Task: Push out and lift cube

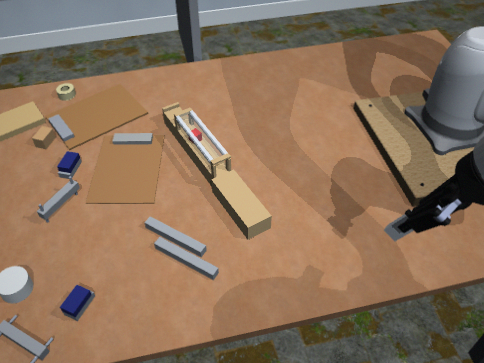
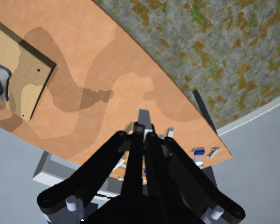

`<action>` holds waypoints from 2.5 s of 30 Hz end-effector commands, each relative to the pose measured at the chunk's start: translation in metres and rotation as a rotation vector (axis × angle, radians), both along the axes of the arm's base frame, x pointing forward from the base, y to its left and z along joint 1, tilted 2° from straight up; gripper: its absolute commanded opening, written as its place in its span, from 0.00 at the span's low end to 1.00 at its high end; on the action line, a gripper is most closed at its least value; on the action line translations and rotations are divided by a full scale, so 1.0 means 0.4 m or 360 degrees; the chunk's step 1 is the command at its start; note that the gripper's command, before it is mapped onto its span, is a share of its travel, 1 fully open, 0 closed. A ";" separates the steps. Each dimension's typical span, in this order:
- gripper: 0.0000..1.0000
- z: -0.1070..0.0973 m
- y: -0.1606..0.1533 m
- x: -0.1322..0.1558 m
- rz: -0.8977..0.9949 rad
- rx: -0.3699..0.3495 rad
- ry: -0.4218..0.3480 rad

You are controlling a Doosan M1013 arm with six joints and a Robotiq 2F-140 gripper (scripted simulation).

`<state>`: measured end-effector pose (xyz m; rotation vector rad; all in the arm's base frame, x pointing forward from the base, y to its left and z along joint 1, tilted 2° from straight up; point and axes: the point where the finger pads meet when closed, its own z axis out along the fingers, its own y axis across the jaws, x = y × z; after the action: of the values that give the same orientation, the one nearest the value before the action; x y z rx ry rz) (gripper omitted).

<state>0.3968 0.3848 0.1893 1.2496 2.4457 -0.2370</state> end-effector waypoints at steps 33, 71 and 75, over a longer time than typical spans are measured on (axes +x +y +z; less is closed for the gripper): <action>0.00 -0.213 -0.453 0.868 0.0206 0.0474 0.0502; 0.00 -0.213 -0.453 0.868 0.0213 0.0473 0.0503; 0.00 -0.213 -0.451 0.867 0.0289 0.0463 0.0515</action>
<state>0.7389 0.2022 0.1028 1.2124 2.9249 -0.0478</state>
